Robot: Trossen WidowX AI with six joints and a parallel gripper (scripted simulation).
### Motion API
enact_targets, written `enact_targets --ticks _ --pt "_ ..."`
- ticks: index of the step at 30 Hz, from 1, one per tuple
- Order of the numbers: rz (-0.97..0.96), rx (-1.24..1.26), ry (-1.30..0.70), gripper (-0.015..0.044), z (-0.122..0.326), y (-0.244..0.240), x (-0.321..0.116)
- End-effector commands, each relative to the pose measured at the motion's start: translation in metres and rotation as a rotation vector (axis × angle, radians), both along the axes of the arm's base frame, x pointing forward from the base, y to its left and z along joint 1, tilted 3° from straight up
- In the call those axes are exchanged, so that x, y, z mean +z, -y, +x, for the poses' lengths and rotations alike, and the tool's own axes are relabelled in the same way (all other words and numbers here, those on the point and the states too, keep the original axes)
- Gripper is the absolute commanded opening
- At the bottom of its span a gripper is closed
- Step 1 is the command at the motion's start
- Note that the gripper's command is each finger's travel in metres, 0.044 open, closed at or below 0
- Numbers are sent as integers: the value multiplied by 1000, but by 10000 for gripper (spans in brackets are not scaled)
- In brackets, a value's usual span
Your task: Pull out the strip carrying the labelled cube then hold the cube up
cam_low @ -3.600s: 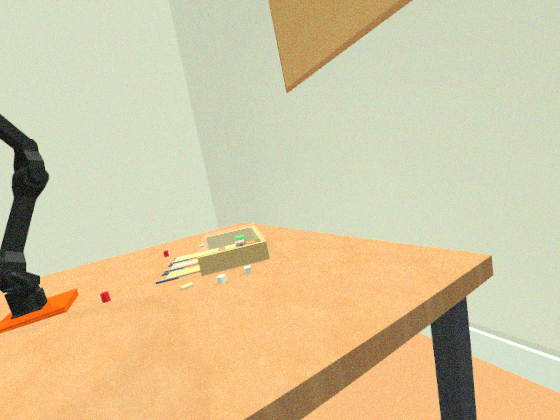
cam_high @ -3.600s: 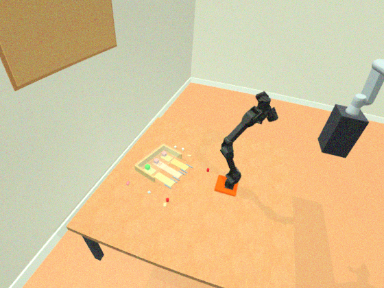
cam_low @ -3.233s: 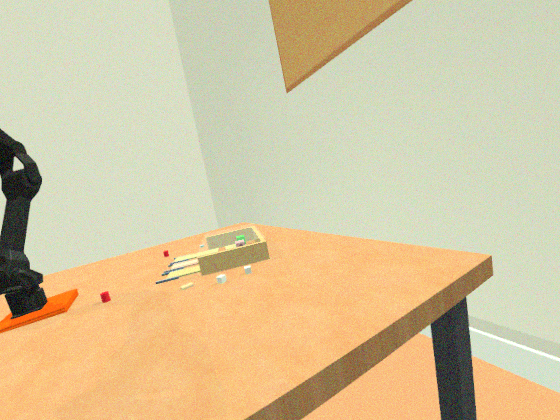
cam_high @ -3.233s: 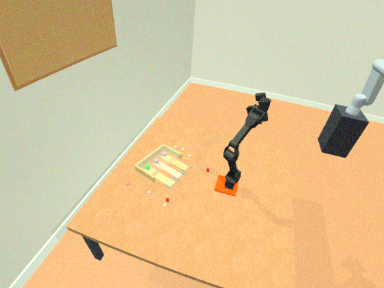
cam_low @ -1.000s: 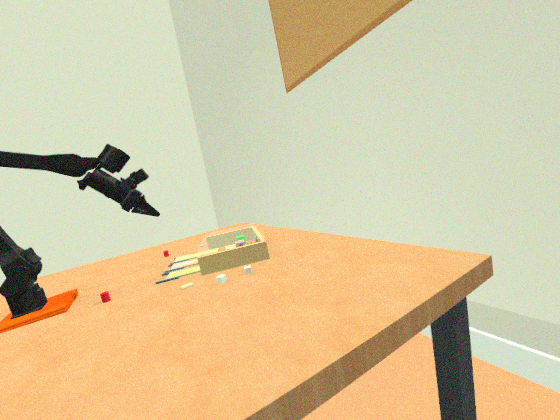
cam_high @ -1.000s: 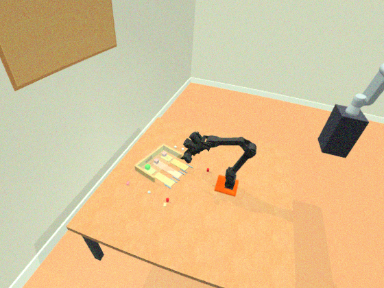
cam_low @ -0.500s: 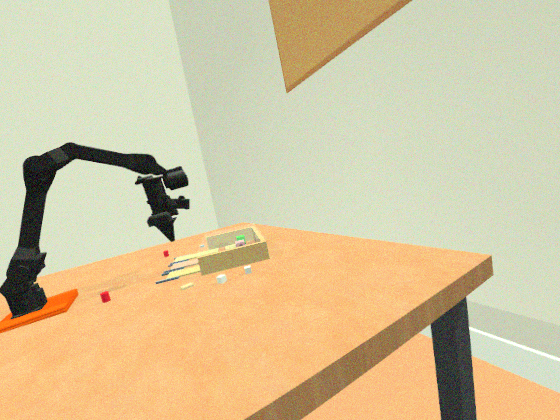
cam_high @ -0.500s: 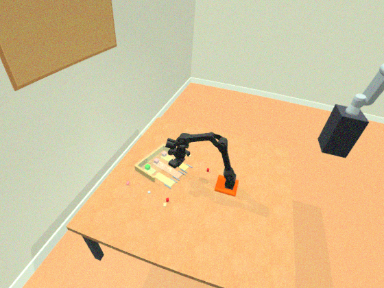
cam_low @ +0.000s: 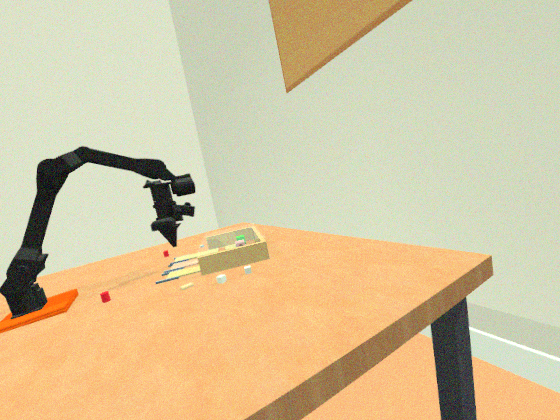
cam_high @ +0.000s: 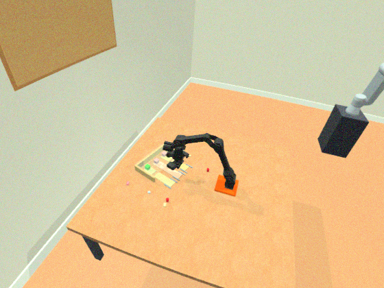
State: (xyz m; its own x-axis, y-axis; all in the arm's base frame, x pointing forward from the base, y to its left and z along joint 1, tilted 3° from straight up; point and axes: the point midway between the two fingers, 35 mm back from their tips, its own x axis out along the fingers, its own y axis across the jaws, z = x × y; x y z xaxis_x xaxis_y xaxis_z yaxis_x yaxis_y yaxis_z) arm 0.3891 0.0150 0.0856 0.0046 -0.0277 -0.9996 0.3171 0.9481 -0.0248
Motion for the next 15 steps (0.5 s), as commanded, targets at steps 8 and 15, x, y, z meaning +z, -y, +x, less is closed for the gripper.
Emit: enact_targets --ticks 8,15 --pt "3 -7 -5 0 1 0 -20" --pt "3 -7 -5 0 2 0 -32"
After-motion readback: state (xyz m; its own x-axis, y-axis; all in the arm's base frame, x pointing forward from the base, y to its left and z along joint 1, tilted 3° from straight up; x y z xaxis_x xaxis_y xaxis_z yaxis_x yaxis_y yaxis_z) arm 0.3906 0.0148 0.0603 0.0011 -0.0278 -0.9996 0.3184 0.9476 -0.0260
